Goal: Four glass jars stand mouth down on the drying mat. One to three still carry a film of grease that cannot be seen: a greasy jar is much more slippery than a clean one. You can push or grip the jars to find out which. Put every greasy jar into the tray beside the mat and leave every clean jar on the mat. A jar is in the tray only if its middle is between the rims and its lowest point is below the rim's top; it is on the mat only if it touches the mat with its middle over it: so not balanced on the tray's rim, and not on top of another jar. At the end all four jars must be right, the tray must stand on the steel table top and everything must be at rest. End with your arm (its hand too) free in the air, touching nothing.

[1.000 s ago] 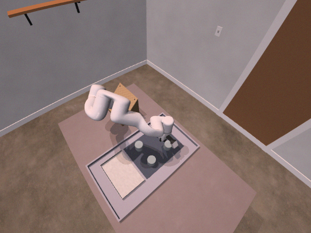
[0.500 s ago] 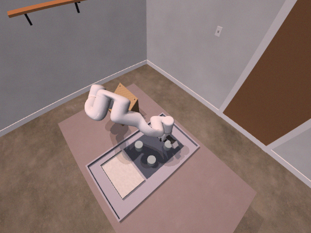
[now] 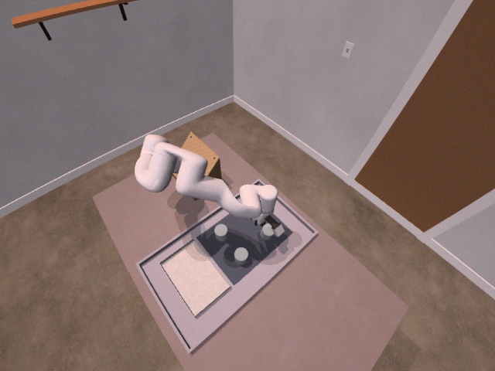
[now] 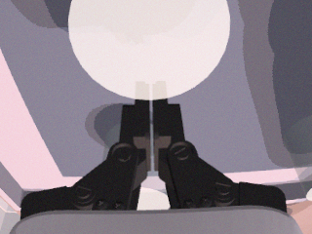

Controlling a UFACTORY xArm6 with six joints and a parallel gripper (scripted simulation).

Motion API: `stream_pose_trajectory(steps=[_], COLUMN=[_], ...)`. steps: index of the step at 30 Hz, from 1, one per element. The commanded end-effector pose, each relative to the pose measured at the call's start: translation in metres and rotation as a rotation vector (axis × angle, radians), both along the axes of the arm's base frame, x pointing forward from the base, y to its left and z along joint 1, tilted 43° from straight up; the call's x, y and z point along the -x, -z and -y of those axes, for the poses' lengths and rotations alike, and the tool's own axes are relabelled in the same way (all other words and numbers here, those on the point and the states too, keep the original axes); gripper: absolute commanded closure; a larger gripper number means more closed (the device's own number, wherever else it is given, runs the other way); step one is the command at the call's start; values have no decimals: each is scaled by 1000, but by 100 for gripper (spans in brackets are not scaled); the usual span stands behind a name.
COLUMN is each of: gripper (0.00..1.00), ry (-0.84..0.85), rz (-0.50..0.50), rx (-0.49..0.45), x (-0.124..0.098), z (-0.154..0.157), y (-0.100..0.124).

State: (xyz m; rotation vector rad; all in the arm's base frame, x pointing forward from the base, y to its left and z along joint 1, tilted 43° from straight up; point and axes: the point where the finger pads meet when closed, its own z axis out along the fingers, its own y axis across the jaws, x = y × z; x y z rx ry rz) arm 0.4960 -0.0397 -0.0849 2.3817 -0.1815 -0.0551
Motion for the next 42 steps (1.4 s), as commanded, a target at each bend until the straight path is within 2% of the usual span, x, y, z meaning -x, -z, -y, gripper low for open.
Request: stream_pose_trajectory(steps=[1,33,42], gripper=[100,100,100], ry=[-2,-2,-2], rz=[4,4,4], rx=[-1,-1,-1], x=[-2,-6,13], z=[-1,-3,-2], y=[-2,-4,1])
